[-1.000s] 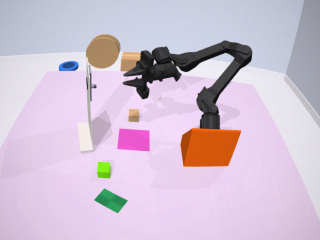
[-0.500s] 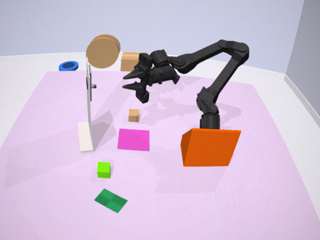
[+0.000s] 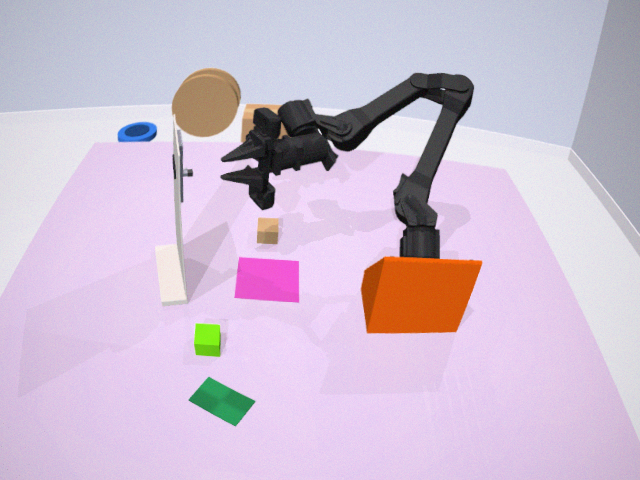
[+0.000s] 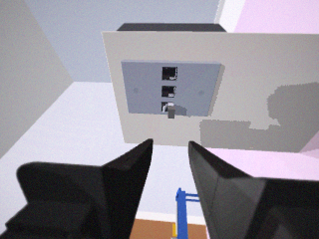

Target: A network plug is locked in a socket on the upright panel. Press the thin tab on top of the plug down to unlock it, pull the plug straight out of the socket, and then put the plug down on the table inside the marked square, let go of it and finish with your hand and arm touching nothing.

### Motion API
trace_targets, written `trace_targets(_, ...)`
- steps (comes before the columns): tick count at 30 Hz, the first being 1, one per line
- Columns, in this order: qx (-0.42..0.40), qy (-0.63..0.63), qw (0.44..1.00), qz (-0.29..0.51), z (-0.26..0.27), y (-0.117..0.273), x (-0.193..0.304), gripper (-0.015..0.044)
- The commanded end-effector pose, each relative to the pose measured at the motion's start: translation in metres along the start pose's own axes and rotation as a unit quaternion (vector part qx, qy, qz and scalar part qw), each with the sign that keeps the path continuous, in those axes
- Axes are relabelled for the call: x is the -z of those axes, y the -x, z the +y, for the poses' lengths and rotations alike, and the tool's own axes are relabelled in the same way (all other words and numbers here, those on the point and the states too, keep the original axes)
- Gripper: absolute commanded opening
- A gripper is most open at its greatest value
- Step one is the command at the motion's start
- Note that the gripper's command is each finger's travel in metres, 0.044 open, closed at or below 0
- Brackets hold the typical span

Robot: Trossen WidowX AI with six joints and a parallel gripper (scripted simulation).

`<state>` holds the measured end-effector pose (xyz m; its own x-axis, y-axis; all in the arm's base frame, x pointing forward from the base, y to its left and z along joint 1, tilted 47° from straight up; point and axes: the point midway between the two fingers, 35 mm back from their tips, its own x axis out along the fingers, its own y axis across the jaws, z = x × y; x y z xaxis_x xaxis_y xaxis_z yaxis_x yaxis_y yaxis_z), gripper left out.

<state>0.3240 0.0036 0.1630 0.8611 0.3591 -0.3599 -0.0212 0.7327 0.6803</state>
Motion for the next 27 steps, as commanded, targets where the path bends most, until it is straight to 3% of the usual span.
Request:
trace_targets(1,0.000,-0.001,1.000,-0.003,0.000,-0.005,-0.002,0.0156)
trace_targets(27,0.000,-0.001,1.000,-0.003,0.001,-0.035,-0.013,0.0156)
